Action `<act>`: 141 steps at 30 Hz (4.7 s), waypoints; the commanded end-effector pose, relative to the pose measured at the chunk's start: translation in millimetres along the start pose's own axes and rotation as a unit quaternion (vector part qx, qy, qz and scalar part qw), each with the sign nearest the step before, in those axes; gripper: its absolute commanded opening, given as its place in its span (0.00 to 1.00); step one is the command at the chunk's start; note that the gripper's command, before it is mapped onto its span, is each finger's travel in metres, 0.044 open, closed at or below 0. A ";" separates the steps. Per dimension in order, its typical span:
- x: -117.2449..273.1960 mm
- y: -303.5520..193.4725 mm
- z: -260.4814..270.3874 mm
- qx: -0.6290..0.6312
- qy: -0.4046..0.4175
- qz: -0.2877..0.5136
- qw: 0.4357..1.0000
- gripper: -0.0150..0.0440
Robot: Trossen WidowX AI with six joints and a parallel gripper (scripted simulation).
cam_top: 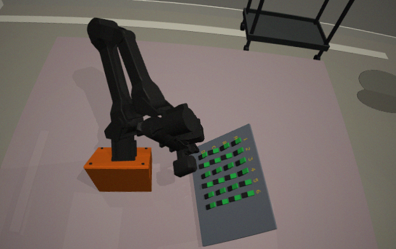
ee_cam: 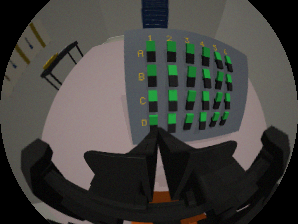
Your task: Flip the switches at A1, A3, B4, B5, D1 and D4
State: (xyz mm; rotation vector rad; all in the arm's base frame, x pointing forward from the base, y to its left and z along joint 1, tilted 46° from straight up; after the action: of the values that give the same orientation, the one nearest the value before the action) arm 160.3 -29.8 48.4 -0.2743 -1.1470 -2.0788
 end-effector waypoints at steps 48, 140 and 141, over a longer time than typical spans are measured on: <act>-38.7 -2.4 3.9 -0.009 0.004 0.003 1.000 0.25; 21.0 -43.8 -84.6 -0.008 -0.003 -0.005 1.000 0.25; 20.8 -45.5 -86.6 -0.007 -0.003 -0.008 1.000 0.25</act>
State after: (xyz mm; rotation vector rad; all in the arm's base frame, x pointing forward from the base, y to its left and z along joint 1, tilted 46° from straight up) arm 130.3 -87.7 -9.3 -0.3019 -1.1114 -2.0975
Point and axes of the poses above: the point midway between the two fingers, 35 mm back from their tips, its own x axis back along the fingers, its own z axis across the jaws, y = z × x, the point moved 5 cm from there along x, back along the fingers, and after that the axes turned 12 degrees about x, right-handed, at the moved point
